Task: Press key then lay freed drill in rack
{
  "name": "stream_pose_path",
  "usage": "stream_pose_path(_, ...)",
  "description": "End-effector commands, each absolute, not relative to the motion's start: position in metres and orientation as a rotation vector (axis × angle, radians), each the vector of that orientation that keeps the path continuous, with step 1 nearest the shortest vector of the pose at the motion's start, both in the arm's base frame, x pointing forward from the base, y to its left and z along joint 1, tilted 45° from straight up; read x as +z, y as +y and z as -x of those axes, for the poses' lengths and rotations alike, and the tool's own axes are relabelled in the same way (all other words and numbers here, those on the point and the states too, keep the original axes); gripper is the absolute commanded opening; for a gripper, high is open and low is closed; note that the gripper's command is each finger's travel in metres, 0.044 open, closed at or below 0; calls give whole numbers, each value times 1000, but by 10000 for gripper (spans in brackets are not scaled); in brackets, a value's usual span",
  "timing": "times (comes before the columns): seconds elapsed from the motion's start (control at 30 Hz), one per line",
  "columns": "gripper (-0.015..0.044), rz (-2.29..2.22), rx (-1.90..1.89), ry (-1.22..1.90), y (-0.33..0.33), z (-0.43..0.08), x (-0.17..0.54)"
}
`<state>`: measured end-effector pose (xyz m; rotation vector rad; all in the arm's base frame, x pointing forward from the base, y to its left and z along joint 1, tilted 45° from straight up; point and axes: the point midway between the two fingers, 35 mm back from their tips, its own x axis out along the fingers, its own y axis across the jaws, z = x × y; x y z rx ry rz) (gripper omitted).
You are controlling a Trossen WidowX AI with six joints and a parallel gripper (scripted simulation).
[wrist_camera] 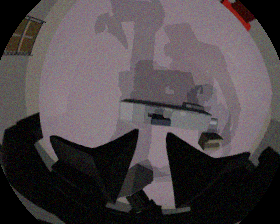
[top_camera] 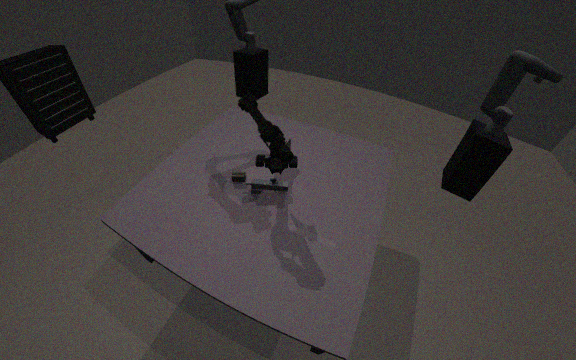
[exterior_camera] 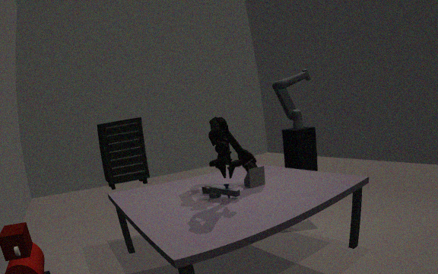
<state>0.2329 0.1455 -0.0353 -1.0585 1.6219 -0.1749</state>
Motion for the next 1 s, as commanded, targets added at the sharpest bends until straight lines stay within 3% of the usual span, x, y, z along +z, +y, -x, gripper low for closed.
stream_pose_path(0.0,263,1047,-168,1611,174,-232,-10)
stream_pose_path(0.23,440,1180,-8,1637,156,-248,-12)
stream_pose_path(0.67,440,1850,829,1668,66,-308,14)
stream_pose_path(0.97,440,2076,1162,1626,27,-320,25)
